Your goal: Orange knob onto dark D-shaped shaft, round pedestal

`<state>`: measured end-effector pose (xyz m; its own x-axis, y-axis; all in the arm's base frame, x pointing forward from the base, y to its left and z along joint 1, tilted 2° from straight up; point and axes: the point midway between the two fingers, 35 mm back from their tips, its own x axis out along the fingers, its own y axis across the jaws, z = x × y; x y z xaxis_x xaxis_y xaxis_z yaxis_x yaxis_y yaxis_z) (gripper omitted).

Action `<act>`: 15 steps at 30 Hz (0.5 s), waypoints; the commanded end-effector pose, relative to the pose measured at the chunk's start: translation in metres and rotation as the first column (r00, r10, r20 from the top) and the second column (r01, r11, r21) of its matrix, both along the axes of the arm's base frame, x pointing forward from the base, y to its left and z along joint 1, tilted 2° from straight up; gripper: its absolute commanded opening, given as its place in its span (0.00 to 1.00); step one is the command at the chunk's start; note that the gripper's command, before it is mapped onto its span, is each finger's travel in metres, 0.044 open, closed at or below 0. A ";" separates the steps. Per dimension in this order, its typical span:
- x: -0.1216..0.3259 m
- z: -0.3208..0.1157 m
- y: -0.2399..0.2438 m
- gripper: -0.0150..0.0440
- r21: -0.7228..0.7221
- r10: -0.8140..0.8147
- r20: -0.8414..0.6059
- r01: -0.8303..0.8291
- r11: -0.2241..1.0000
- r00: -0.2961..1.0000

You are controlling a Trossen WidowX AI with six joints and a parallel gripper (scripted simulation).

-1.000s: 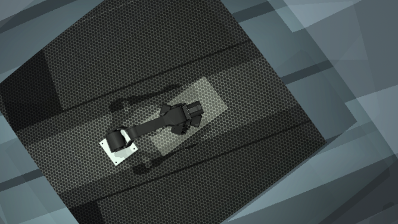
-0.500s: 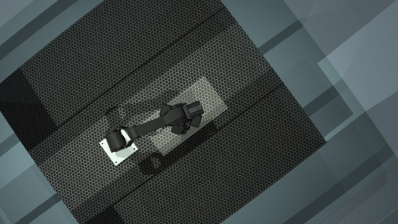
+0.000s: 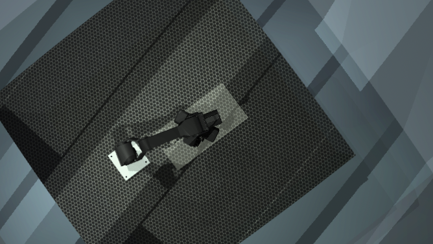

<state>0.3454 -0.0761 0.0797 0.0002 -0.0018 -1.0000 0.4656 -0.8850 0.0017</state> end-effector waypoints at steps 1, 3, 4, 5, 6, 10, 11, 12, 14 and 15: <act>-0.001 -0.001 0.000 0.25 -0.004 -0.017 -0.001 0.017 1.000 1.000; -0.001 -0.002 0.000 0.25 -0.004 -0.017 -0.001 0.017 1.000 1.000; -0.001 -0.002 0.000 0.25 -0.004 -0.017 -0.001 0.017 1.000 1.000; -0.001 -0.003 0.000 0.25 -0.004 -0.017 -0.001 0.017 1.000 1.000; -0.001 -0.002 0.000 0.25 -0.004 -0.017 -0.001 0.017 1.000 1.000; 0.000 -0.002 -0.001 0.25 -0.004 -0.017 -0.001 0.017 1.000 1.000; 0.000 -0.002 -0.001 0.25 -0.004 -0.017 -0.001 0.017 1.000 1.000; 0.000 -0.002 -0.001 0.25 -0.004 -0.017 -0.001 0.017 1.000 1.000; 0.000 -0.002 -0.001 0.25 -0.004 -0.017 -0.001 0.017 1.000 1.000; 0.000 -0.002 -0.001 0.25 -0.004 -0.017 -0.001 0.017 1.000 1.000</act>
